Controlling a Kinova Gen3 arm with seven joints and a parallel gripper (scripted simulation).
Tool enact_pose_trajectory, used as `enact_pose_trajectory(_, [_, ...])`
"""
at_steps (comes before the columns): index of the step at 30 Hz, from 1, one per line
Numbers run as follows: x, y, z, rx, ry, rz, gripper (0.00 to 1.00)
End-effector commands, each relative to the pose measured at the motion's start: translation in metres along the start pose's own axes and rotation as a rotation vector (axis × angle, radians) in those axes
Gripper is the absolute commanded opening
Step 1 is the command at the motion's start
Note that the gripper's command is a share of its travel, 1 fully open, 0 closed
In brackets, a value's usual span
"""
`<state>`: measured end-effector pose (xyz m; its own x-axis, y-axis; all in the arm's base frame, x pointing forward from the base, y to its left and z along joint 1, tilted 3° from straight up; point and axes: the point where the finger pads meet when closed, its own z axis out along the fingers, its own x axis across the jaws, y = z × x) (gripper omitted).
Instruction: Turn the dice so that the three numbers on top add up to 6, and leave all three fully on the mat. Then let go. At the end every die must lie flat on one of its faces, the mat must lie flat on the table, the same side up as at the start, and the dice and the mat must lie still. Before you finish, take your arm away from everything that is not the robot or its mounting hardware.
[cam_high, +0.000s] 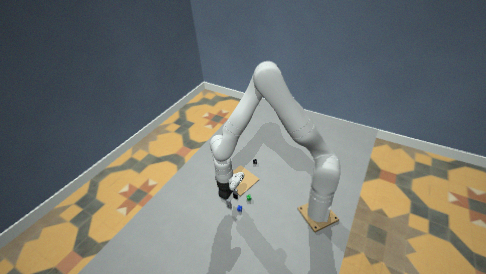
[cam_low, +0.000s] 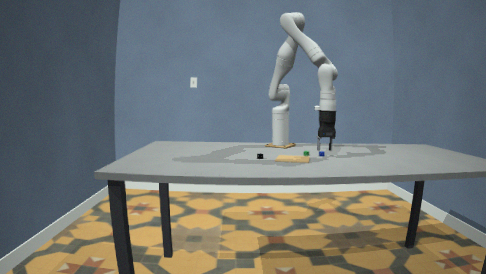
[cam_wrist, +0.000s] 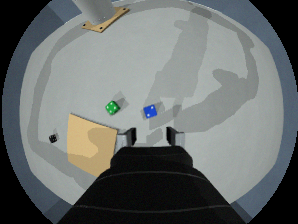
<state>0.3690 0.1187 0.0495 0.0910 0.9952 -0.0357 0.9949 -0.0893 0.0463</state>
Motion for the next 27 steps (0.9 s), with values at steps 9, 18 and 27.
enact_pose_trajectory(9, [0.000,0.000,-0.001,-0.002,0.001,0.000,1.00])
enact_pose_trajectory(18, [0.000,0.001,-0.002,-0.002,0.001,0.000,1.00])
enact_pose_trajectory(27, [0.000,0.000,-0.022,-0.002,0.001,0.000,1.00])
